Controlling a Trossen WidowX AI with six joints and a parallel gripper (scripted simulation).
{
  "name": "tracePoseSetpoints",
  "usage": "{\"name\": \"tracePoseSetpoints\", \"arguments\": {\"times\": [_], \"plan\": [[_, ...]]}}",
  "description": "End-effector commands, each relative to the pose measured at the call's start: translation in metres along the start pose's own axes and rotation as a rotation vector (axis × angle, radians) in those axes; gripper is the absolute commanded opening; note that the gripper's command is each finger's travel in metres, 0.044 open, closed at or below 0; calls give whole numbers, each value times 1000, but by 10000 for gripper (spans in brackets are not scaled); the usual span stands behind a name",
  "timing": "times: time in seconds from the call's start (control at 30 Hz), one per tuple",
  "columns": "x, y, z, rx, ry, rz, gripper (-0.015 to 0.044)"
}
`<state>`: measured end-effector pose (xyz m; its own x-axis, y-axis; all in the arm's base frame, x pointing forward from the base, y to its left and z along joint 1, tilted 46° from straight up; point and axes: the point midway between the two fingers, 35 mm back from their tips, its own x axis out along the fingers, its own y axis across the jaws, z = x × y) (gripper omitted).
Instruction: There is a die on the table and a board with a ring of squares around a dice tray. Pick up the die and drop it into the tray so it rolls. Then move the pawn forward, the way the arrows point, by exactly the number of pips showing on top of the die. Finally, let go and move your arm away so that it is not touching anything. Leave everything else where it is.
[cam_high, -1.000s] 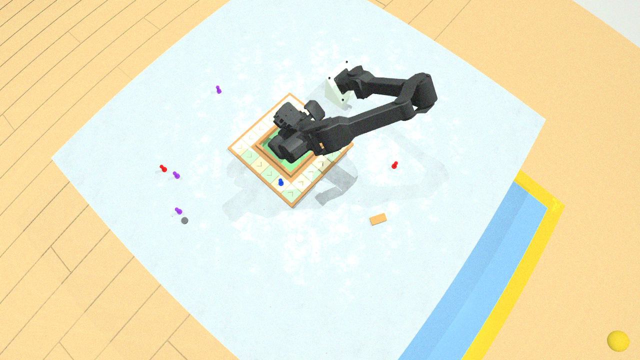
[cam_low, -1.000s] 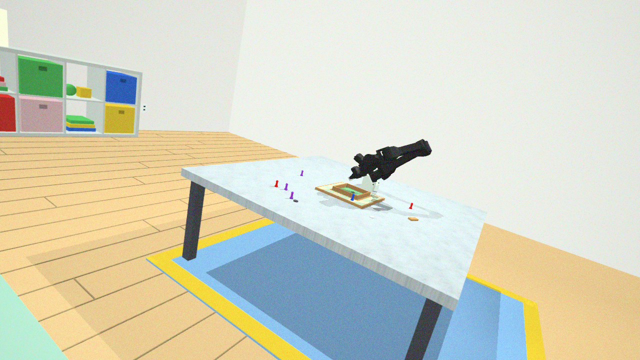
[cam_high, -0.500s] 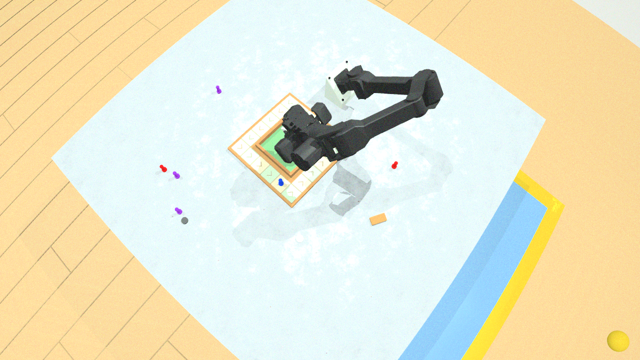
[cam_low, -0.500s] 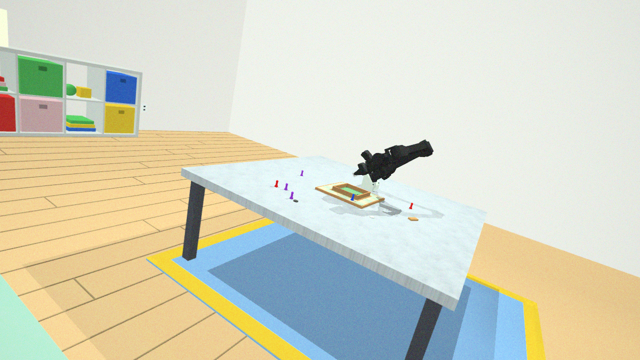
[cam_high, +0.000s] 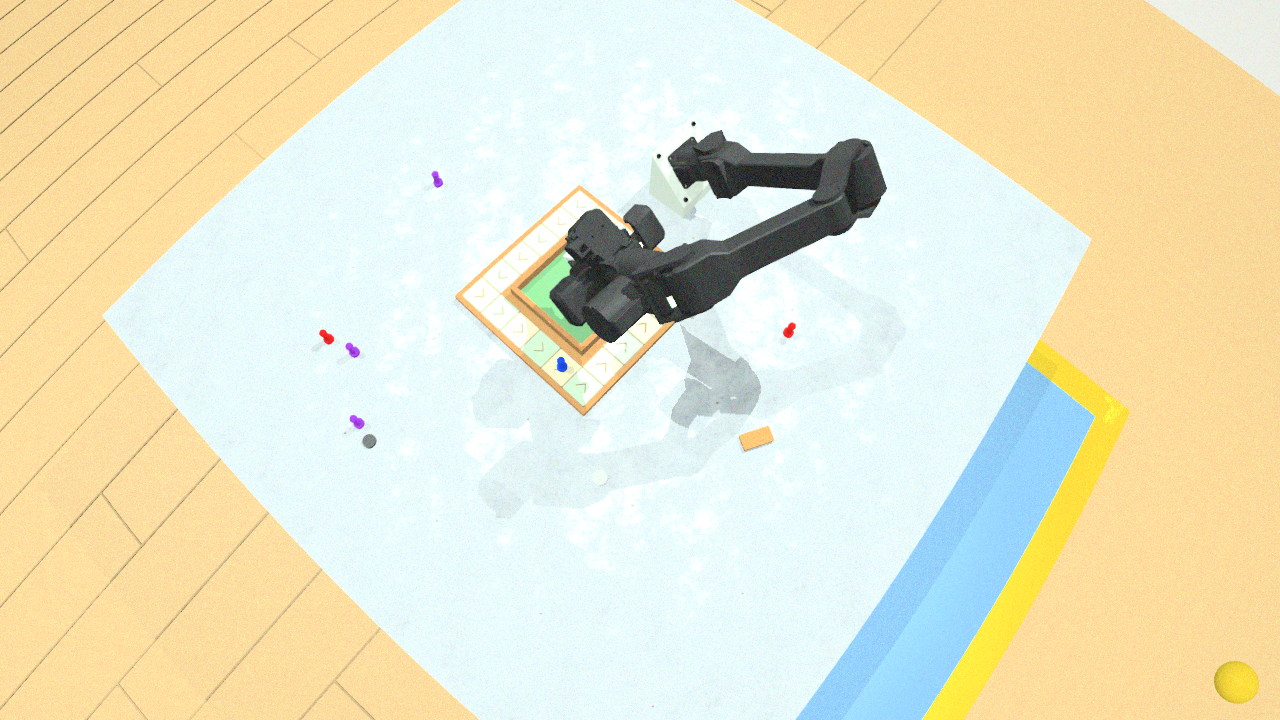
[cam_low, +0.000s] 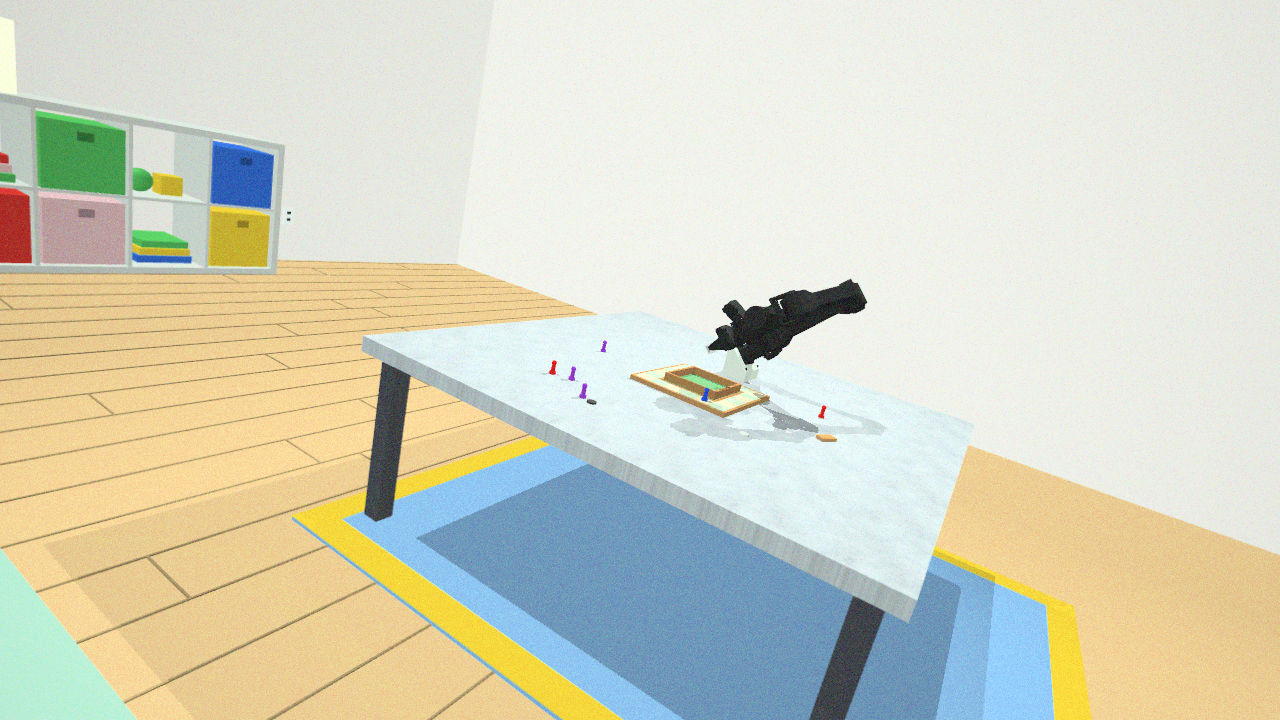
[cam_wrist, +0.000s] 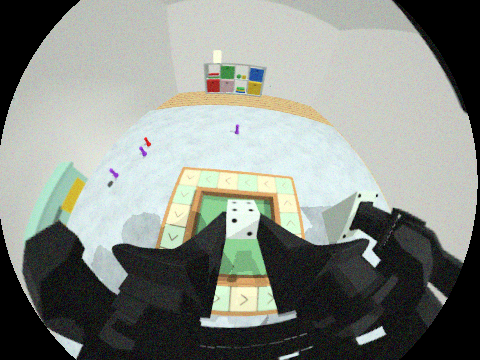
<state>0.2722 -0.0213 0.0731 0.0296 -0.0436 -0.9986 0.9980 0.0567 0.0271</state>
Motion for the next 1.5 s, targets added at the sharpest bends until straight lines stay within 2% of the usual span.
{"name": "tracePoseSetpoints", "arguments": {"times": [0.0,0.17,0.43,0.57,0.73,0.83,0.93,1.03,1.1,1.23,1.27,1.3,1.37,1.47], "plan": [[0,0,0,0,0,0,0],[0,0,0,0,0,0,0],[0,0,0,0,0,0,210],[-24,0,28,4,-6,2,315],[-26,0,30,5,-6,2,440],[-13,-3,26,-22,123,-45,440],[6,-6,17,-47,419,-88,440],[17,-3,14,-24,714,-45,440],[19,0,15,0,829,-2,440],[19,1,15,3,843,4,440],[22,-6,14,1,762,-50,440],[22,-6,14,1,762,-50,440],[21,-1,13,-71,765,-17,387],[16,23,5,-381,768,126,309]]}}
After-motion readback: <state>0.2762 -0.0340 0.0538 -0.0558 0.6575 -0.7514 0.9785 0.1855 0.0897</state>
